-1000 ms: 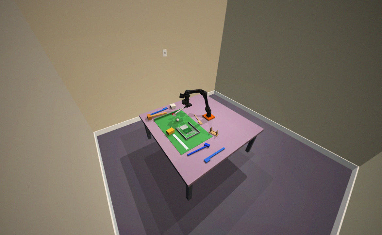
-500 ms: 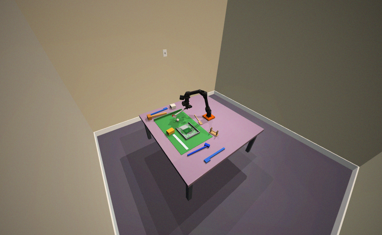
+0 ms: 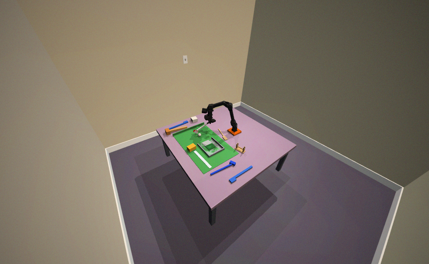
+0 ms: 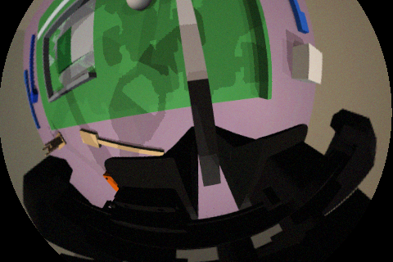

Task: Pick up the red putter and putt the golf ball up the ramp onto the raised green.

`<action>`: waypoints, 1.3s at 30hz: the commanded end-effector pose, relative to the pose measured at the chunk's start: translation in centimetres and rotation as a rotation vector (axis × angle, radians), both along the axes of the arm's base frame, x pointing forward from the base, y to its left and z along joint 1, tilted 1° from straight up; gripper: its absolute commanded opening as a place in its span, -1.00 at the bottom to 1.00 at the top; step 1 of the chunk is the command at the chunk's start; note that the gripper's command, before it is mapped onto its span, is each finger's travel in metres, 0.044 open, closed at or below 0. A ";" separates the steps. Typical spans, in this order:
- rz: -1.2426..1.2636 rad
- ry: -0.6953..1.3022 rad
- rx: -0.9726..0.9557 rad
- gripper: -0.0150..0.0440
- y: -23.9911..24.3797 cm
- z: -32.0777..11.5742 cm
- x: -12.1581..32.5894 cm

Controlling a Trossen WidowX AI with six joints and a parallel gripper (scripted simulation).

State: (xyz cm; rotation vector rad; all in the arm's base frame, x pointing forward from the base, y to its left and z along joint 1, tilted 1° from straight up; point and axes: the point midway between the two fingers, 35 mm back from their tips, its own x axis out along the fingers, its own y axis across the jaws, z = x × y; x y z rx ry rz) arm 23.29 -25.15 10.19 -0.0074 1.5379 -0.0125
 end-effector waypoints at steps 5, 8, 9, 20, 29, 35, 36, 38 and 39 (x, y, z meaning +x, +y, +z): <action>0.000 -0.001 -0.001 -0.49 -0.1 0.0 0.0; -0.001 -0.001 -0.002 -0.49 -0.8 0.0 0.0; -0.002 -0.001 -0.003 -0.49 -1.1 0.0 0.1; -0.008 0.000 0.000 -0.49 -2.7 -0.4 0.0; -0.006 -0.002 0.004 -0.49 6.3 -0.1 0.8; -0.004 -0.003 0.006 -0.49 10.8 -0.5 0.1; -0.004 -0.003 0.006 -0.49 10.8 -0.5 0.1; -0.004 -0.003 0.006 -0.49 10.8 -0.3 0.1; -0.004 -0.003 0.006 -0.49 10.8 -0.1 0.1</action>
